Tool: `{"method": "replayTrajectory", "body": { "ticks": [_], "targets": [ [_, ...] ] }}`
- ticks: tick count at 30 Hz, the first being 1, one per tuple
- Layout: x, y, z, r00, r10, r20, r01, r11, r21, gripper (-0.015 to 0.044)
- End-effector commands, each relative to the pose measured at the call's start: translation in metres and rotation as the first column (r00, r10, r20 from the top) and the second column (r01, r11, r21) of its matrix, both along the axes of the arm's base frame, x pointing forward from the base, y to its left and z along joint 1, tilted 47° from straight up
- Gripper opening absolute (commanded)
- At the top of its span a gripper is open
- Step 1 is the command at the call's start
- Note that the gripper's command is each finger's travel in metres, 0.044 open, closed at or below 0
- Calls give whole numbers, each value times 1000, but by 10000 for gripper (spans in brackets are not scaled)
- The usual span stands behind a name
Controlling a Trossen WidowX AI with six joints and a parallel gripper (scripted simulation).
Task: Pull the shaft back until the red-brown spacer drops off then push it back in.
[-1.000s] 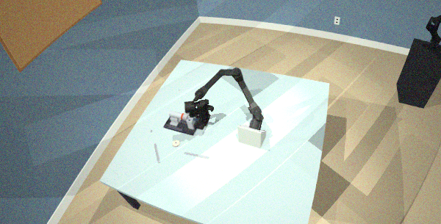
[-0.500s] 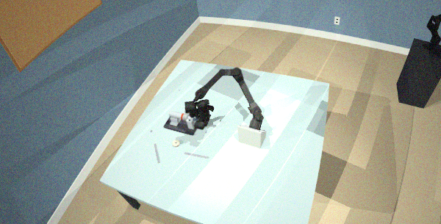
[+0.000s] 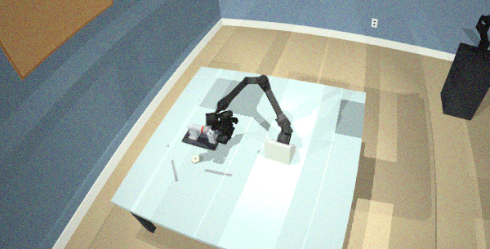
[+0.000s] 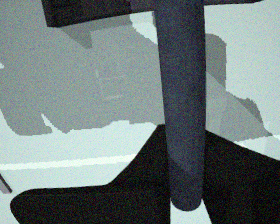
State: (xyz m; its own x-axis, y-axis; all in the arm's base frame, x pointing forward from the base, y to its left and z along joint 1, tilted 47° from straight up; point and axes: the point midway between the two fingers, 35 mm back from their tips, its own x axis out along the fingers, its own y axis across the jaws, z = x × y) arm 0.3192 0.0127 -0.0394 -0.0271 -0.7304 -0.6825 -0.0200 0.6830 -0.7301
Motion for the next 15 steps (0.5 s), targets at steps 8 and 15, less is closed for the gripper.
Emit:
{"method": "replayTrajectory", "body": {
  "ticks": [8, 15],
  "targets": [
    [-4, 0, -1, 1000, -5, -5, 5, 1000, 3, 0],
    [-5, 0, -1, 1000, -5, -5, 5, 1000, 3, 0]
  ]
}}
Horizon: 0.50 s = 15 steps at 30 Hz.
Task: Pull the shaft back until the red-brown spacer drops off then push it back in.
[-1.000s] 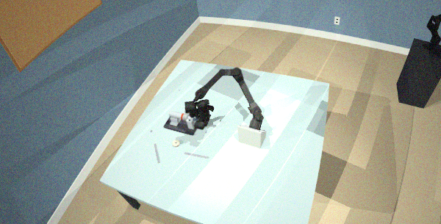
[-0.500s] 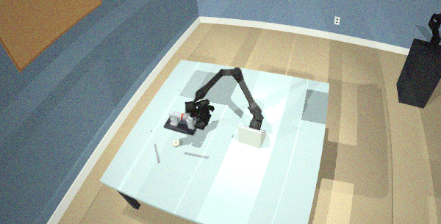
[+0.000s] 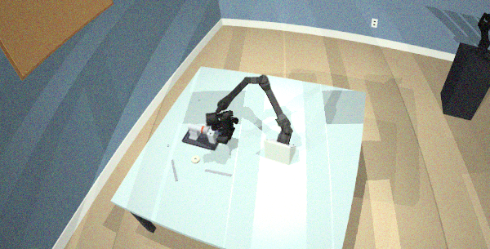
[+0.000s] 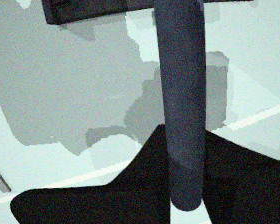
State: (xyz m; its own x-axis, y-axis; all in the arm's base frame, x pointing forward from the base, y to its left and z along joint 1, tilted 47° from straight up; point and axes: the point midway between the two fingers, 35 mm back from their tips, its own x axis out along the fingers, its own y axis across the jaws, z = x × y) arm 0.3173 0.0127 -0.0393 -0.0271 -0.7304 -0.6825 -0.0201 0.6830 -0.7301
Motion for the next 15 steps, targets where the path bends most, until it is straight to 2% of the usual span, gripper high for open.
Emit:
{"method": "replayTrajectory", "body": {
  "ticks": [1, 15],
  "targets": [
    [-3, 0, -1, 1000, -5, -5, 5, 1000, 3, 0],
    [-5, 0, -1, 1000, -5, -5, 5, 1000, 3, 0]
  ]
}}
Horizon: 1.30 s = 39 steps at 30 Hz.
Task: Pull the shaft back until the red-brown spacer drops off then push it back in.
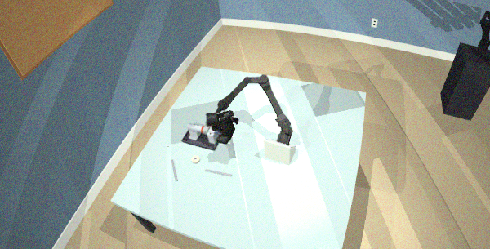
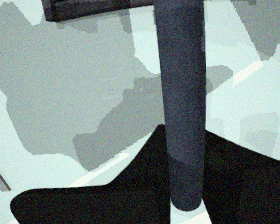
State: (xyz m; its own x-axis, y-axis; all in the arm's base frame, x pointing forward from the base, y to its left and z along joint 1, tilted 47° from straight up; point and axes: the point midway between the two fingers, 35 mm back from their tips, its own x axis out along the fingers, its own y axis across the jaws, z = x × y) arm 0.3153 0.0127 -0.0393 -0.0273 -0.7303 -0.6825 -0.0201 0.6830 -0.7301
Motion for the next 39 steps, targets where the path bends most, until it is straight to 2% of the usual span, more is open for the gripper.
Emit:
{"method": "replayTrajectory", "body": {
  "ticks": [1, 39],
  "targets": [
    [-3, 0, -1, 1000, -5, -5, 5, 1000, 3, 0],
    [-8, 0, -1, 1000, -5, -5, 5, 1000, 3, 0]
  ]
}}
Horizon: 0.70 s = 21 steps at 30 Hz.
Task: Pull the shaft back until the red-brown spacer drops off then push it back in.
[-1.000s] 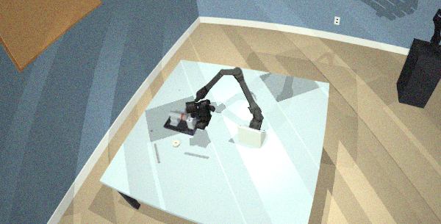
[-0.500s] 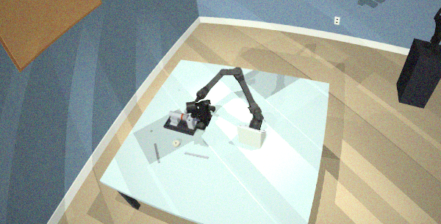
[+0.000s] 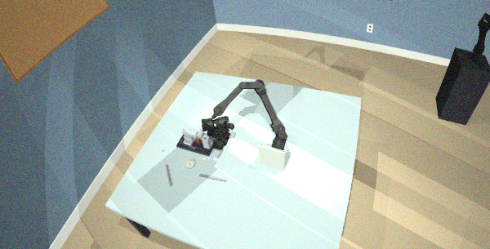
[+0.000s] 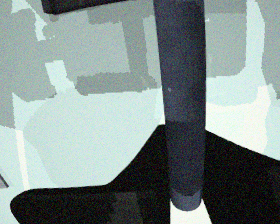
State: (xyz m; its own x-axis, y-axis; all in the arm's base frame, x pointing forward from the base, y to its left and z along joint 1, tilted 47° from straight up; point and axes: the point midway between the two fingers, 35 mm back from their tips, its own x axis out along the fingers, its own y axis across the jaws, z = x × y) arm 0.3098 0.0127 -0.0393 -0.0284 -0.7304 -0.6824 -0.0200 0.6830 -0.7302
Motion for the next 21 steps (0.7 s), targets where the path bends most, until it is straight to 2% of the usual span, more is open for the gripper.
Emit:
{"method": "replayTrajectory", "body": {
  "ticks": [1, 21],
  "targets": [
    [-3, 0, -1, 1000, -4, -5, 4, 1000, 3, 0],
    [0, 0, 0, 1000, -4, -4, 4, 1000, 3, 0]
  ]
}}
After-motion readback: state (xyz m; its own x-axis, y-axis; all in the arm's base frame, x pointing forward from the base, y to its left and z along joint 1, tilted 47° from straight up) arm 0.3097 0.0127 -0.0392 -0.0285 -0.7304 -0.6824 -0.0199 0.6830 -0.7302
